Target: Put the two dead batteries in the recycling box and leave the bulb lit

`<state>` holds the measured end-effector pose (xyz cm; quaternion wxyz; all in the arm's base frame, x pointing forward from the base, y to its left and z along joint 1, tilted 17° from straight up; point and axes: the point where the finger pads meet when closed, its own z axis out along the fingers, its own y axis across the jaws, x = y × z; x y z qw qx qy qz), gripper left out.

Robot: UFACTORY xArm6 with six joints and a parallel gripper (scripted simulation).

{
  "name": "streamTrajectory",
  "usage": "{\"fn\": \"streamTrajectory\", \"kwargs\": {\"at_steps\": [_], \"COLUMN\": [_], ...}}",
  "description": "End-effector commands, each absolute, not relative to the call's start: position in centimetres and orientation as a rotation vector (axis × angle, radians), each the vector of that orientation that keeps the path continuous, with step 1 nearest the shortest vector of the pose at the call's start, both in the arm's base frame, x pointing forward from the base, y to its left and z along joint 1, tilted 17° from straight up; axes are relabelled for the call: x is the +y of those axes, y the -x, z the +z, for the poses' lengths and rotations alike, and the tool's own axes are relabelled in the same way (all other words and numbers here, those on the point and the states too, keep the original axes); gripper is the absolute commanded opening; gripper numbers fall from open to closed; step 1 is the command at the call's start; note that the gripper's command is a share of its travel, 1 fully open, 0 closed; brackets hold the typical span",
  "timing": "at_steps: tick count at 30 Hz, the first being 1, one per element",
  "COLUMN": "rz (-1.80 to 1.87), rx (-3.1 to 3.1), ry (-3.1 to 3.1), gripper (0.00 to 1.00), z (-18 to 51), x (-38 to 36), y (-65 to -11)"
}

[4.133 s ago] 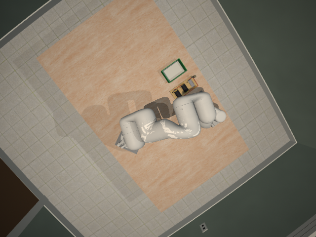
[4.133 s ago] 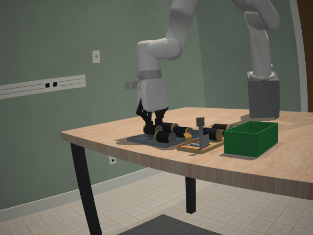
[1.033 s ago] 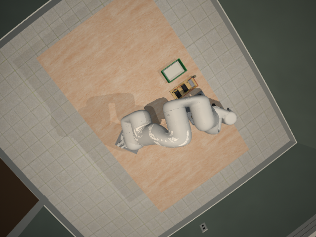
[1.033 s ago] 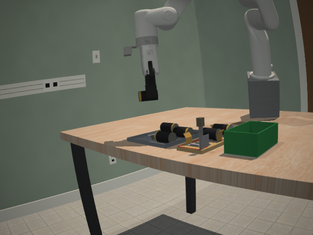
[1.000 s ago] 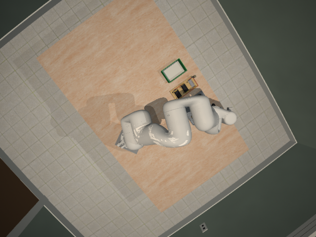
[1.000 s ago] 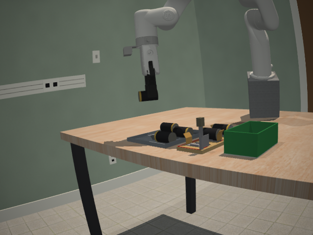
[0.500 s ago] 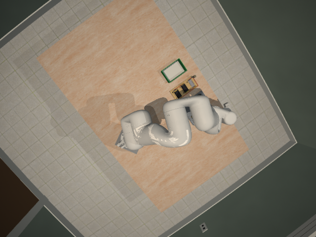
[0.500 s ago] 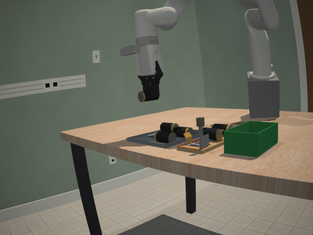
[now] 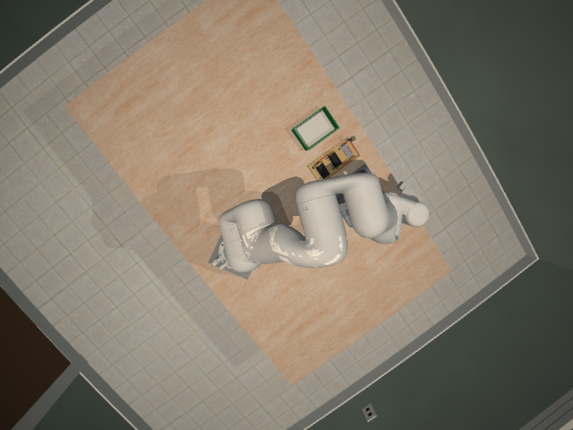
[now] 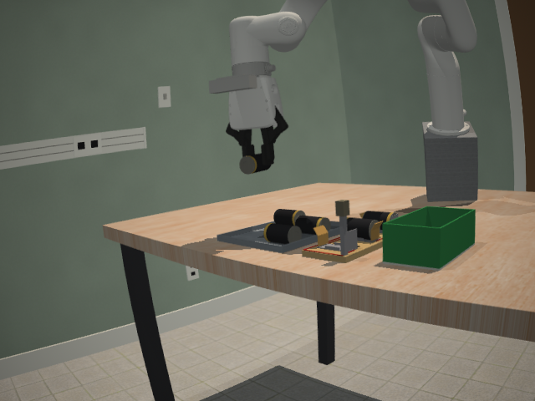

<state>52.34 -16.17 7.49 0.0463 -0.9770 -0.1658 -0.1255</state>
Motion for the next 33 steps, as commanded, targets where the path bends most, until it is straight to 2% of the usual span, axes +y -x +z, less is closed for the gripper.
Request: {"fn": "streamTrajectory", "kwargs": {"at_steps": [1, 33], "rz": [-0.429, -0.458], "rx": [-0.791, -1.992], "ry": [2.927, 2.440], "gripper": [0.28, 0.28], "z": [7.69, 7.69], "x": [-16.25, -16.25], "y": [-52.46, -52.46]}}
